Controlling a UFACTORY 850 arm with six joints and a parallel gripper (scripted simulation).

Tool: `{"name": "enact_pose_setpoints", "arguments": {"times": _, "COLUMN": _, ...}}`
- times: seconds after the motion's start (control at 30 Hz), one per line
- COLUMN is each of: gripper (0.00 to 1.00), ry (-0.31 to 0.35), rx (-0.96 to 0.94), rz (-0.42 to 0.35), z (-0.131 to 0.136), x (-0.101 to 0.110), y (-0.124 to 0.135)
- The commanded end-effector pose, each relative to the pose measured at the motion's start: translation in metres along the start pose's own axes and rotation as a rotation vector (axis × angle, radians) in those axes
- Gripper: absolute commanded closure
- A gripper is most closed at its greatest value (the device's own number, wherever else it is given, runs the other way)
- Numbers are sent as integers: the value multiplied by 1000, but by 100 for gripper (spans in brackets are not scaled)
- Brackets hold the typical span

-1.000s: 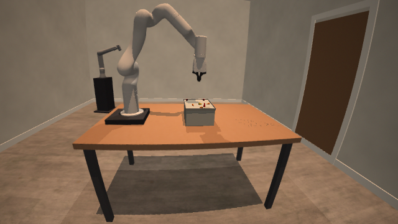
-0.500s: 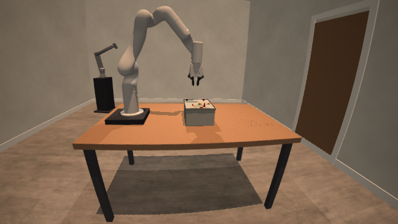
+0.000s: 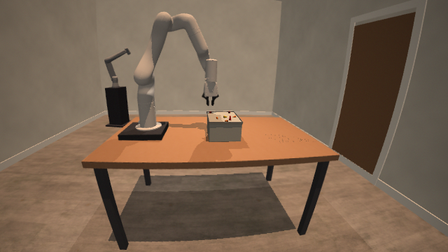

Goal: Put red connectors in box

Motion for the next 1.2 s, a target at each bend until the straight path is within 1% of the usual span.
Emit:
{"name": "enact_pose_setpoints", "arguments": {"times": 0.0, "gripper": 70, "ry": 1, "rx": 1, "rz": 0, "z": 0, "x": -3, "y": 0}}
{"name": "enact_pose_setpoints", "arguments": {"times": 0.13, "gripper": 70, "ry": 1, "rx": 1, "rz": 0, "z": 0, "x": -31, "y": 0}}
{"name": "enact_pose_setpoints", "arguments": {"times": 0.2, "gripper": 70, "ry": 1, "rx": 1, "rz": 0, "z": 0, "x": -39, "y": 0}}
{"name": "enact_pose_setpoints", "arguments": {"times": 1.17, "gripper": 70, "ry": 1, "rx": 1, "rz": 0, "z": 1, "x": -40, "y": 0}}
Point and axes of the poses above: the point where the finger pads meet when closed, its own x axis back along the fingers, its own z axis across the jaws, y = z × x, the point moved 9 cm from there along x, back along the fingers, and after that the axes turned 10 degrees about x, right-handed, at the moved point
